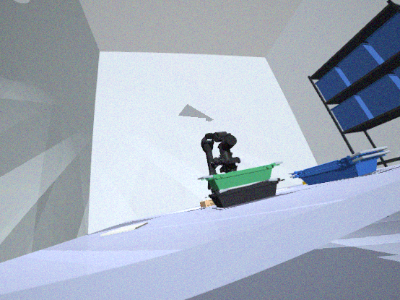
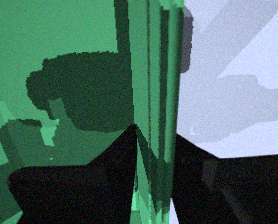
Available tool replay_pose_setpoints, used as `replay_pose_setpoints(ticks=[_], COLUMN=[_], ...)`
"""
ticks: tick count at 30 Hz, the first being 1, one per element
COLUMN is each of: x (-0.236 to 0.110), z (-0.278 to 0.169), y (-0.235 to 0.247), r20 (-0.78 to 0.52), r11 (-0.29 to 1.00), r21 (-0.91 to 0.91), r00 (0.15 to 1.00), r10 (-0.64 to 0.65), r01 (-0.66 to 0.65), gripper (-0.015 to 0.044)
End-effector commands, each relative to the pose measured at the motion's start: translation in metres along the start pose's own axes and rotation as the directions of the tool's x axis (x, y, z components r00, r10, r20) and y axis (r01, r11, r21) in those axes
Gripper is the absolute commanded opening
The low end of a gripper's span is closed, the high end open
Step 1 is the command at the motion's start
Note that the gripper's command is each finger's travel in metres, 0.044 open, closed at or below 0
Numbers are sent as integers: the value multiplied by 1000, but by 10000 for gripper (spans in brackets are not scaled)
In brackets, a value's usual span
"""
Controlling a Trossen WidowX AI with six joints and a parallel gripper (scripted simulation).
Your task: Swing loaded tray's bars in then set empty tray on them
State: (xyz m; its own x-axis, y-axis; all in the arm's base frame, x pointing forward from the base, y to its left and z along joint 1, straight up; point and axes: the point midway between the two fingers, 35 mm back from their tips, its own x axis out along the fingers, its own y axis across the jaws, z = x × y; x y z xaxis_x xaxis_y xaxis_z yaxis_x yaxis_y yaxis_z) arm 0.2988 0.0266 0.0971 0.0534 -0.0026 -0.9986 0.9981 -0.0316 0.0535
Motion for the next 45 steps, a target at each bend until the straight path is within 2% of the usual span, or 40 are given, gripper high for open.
replay_pose_setpoints(ticks=[1, 45], x=[5, 4], z=[0, 0], y=[-6, -2], r20=[-3, -1], r11=[1000, 1000], r21=[3, 1], r00=[1000, 1000], r10=[-29, -7], r01=[29, 7], gripper=[0, 0])
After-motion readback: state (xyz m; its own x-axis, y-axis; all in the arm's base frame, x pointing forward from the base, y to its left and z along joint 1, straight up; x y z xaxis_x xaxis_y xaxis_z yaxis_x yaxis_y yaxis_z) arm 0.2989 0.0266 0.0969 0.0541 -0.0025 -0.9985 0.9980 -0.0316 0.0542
